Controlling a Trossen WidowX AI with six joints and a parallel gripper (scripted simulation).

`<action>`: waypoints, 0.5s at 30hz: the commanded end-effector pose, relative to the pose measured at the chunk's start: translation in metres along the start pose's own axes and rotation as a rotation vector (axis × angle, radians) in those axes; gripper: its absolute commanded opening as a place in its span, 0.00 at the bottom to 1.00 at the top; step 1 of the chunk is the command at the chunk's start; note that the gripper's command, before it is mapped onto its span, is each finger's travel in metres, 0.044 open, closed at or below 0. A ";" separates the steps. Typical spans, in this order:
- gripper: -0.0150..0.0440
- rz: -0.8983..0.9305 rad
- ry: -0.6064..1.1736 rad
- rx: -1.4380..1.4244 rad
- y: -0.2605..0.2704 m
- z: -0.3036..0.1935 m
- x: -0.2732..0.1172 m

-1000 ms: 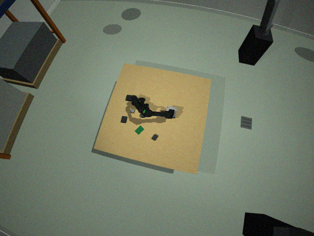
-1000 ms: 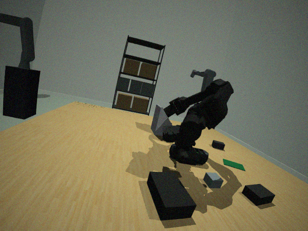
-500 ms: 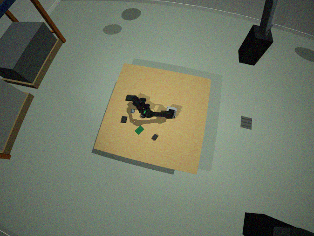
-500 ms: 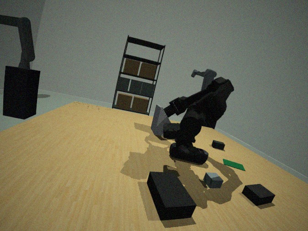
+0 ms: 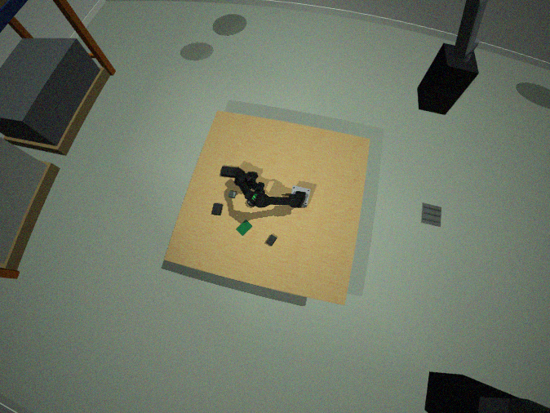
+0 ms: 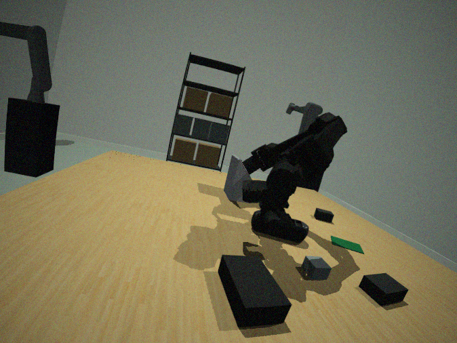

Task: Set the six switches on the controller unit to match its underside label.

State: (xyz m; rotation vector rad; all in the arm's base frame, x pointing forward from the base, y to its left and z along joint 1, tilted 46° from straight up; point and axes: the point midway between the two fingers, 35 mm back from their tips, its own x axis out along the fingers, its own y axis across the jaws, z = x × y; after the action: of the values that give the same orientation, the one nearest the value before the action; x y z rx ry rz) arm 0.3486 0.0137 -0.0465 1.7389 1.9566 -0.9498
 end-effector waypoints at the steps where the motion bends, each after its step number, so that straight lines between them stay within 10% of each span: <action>1: 0.25 -0.047 0.003 0.017 -0.015 0.000 0.014; 15: 0.25 -0.047 0.003 0.017 -0.021 0.000 0.016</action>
State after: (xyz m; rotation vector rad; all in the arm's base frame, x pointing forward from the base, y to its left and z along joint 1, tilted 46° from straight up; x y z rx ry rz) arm 0.3371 0.0162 -0.0473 1.7382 1.9612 -0.9571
